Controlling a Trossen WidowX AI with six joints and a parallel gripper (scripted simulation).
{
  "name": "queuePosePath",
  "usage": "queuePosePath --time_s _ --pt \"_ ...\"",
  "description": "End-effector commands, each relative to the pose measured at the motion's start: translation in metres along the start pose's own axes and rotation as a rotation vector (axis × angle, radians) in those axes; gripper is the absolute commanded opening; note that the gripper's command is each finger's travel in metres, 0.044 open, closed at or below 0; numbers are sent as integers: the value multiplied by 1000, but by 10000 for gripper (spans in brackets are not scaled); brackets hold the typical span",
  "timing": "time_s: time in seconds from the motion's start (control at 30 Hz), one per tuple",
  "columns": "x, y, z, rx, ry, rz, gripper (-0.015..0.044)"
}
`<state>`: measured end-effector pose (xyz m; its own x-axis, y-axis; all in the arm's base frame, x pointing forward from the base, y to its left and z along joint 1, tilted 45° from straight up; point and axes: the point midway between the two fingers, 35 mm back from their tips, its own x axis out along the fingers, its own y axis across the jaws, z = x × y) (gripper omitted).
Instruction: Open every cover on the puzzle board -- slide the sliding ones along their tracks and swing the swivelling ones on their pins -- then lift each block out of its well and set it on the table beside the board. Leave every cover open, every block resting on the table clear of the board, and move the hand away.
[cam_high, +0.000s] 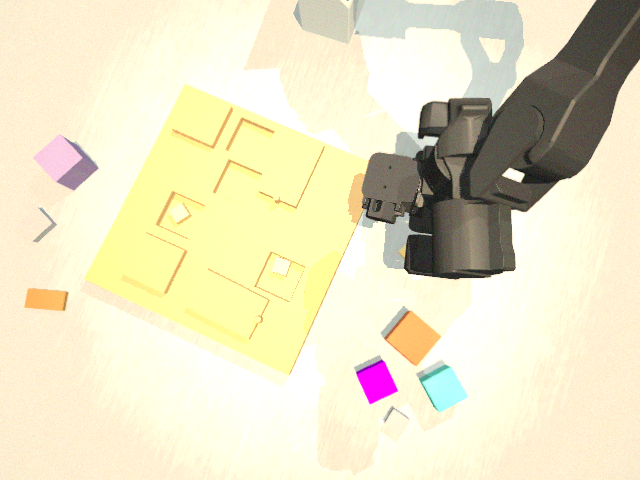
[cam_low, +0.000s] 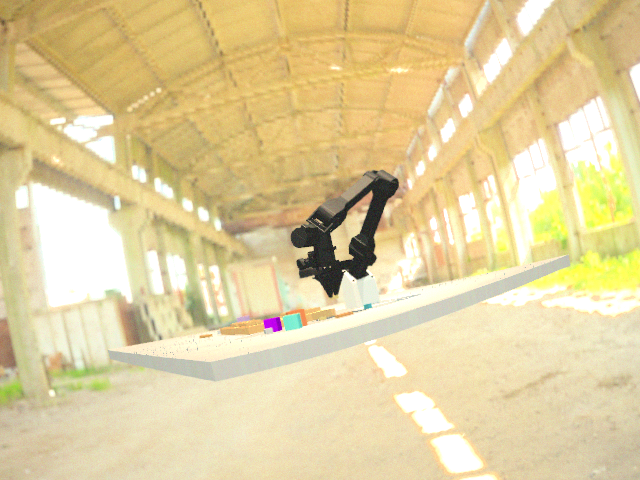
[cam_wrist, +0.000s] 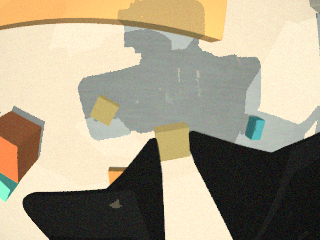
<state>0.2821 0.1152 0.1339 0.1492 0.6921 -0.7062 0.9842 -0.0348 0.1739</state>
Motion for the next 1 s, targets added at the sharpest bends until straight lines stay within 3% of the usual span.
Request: queuePosePath --time_s 0.0,0.97 --pt "10 -2 1 9 -3 -8 80" --pt "55 -8 -3 11 9 -4 80"
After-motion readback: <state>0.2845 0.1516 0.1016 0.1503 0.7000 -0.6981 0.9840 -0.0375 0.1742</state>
